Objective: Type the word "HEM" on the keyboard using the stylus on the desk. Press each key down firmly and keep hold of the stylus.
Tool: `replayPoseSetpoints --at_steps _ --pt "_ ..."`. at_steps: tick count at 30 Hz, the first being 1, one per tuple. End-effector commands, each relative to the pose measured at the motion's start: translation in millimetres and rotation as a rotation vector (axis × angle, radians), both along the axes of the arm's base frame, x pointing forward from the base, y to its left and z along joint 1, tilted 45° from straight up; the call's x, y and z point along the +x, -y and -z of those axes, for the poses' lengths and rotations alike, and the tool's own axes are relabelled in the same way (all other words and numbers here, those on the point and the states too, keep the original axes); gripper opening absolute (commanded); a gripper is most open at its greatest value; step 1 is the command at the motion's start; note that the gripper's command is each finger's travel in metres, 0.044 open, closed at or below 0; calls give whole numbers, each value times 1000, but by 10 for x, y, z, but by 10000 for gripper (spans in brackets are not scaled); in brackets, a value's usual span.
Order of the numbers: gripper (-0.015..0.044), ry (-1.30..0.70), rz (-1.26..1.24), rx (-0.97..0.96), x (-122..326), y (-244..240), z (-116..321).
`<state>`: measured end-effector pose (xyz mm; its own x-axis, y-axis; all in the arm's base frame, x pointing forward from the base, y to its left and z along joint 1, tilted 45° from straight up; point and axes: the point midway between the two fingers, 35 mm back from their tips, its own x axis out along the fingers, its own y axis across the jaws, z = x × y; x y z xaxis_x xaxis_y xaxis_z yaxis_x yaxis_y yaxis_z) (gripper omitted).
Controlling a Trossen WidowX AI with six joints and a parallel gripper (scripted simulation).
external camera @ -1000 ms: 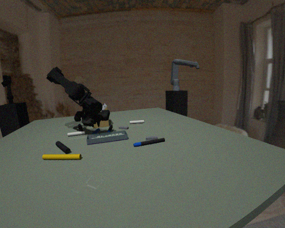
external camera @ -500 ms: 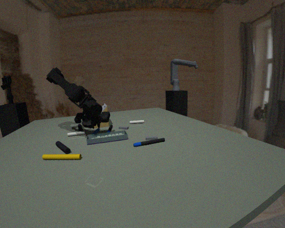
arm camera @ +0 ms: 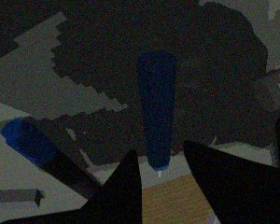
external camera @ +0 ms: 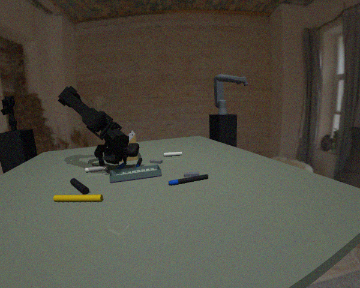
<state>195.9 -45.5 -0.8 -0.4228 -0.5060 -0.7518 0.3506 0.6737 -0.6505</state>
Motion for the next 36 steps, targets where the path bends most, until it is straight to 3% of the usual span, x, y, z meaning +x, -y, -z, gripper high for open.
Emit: replayPoseSetpoints --at_steps 1,21,26,36 --pt "150 -12 -5 -2 -21 31 33" --pt "150 -12 -5 -2 -18 82 82" --pt "19 -4 2 -1 -5 73 72" --pt "0 -4 2 -1 -5 66 65"
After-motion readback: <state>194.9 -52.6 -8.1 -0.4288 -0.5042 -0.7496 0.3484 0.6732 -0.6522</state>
